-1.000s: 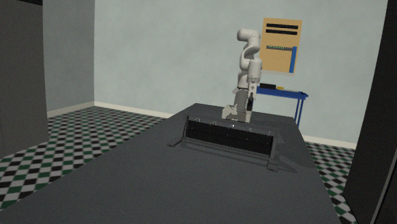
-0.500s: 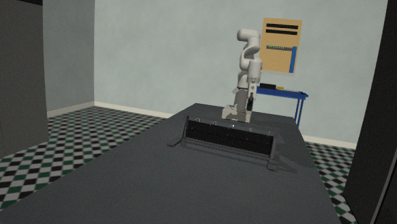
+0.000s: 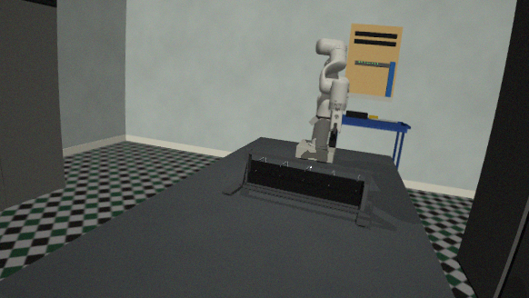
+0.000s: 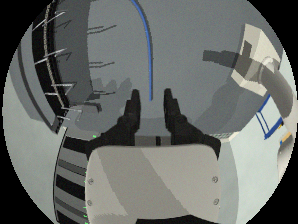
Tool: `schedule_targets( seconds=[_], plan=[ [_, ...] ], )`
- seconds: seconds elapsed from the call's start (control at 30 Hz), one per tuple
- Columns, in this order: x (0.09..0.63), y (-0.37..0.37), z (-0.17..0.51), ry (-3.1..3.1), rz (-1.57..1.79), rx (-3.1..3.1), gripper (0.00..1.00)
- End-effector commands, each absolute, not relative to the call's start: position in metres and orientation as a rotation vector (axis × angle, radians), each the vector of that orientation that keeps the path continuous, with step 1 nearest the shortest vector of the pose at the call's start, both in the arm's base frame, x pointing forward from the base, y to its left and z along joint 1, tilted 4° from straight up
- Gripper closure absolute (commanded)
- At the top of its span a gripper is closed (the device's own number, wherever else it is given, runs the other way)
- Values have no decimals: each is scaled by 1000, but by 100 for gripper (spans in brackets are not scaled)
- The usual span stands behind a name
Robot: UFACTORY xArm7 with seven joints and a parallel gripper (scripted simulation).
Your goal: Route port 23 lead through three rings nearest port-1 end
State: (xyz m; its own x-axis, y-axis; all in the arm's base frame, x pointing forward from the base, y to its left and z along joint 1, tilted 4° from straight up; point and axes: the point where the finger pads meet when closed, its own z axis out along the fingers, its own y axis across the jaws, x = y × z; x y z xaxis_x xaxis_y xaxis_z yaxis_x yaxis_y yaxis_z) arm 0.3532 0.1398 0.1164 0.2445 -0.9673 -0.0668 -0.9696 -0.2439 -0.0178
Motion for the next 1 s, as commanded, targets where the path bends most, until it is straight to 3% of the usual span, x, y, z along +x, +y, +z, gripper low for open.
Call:
schedule_targets(
  seconds=[0.0,0.97],
  plan=[
    [355,140,118,1895,61,-2431,67],
    [355,145,55,1894,62,-2431,67]
  ],
)
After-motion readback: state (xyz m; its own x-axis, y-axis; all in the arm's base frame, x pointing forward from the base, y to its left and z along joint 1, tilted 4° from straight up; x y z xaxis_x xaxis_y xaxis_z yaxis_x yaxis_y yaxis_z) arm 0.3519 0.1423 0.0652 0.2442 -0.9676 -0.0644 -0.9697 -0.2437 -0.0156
